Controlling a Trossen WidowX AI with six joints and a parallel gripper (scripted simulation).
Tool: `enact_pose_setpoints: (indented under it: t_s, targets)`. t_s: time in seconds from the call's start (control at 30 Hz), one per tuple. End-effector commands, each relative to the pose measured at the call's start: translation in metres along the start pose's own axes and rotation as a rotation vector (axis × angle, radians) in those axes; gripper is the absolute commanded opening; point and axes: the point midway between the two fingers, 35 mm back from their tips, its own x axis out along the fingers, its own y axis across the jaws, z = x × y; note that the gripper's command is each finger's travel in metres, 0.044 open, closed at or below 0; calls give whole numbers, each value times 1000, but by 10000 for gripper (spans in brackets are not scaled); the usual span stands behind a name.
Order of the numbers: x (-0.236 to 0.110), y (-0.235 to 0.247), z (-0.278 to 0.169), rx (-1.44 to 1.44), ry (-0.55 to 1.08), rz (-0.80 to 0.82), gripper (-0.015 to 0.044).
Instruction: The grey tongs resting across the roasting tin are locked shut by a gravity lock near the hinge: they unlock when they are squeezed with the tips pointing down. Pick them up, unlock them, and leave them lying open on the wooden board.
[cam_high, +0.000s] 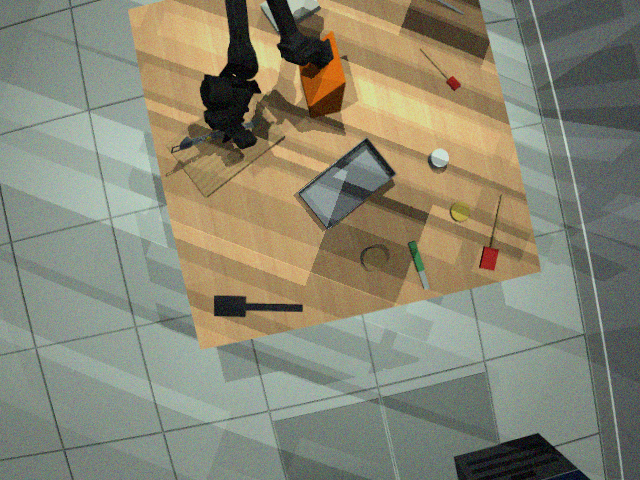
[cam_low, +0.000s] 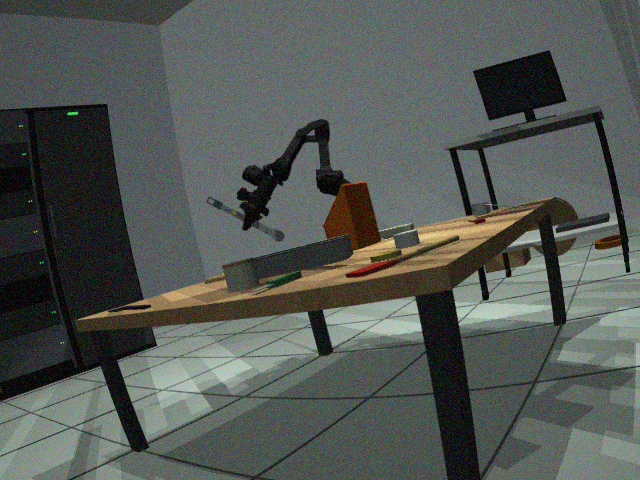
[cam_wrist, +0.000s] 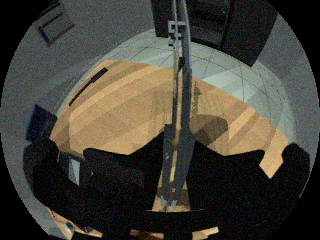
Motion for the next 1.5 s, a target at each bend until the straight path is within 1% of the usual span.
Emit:
enact_pose_setpoints:
  t_s: [0.0,0.33,1.47]
  targets:
    - [-6,-2,1,-4,-71,-8,-150]
    - [-23,-10,-4,-17,-216,-48,-150]
    - [-23,-10,-4,-18,-219,-49,-150]
